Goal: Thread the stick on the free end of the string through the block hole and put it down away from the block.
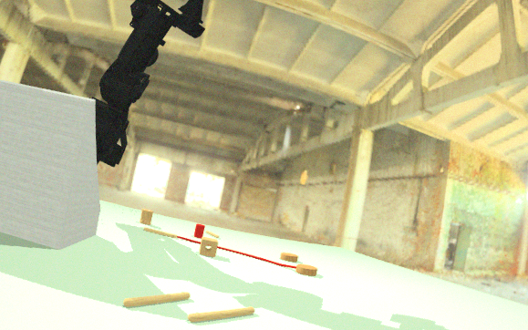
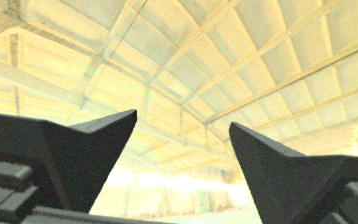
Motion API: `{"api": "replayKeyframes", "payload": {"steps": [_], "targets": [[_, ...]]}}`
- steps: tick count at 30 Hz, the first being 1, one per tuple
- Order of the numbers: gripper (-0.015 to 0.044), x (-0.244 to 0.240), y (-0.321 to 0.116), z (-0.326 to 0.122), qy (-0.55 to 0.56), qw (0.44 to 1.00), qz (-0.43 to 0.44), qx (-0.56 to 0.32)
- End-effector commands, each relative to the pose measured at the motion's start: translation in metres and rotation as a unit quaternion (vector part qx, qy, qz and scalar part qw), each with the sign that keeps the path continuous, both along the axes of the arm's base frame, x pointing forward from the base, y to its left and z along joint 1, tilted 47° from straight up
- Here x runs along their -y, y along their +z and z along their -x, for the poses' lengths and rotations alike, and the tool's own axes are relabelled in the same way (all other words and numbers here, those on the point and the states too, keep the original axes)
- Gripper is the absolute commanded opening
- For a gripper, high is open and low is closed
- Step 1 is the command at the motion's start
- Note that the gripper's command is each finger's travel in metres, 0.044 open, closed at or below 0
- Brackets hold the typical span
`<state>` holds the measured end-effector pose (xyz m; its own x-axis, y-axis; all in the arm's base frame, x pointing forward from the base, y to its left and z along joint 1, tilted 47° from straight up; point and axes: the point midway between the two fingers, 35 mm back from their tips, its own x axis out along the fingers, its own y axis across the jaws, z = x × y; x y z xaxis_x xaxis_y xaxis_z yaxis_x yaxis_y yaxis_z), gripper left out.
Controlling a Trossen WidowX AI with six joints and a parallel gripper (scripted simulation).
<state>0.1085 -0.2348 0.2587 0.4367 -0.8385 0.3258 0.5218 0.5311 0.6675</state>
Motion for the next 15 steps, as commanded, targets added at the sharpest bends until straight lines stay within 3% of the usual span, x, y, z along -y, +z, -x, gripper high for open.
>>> {"api": "replayKeyframes", "payload": {"steps": [1,4,8,15], "targets": [[0.0426,0.000,0.000,0.000,0.000,1.000,0.000,0.000],[0.0440,0.001,-0.005,-0.010,0.009,0.999,-0.004,-0.034],[0.0440,-0.003,-0.039,-0.064,0.086,0.969,-0.002,-0.230],[0.0440,-0.058,-0.103,-0.144,0.287,0.804,0.109,-0.509]]}}
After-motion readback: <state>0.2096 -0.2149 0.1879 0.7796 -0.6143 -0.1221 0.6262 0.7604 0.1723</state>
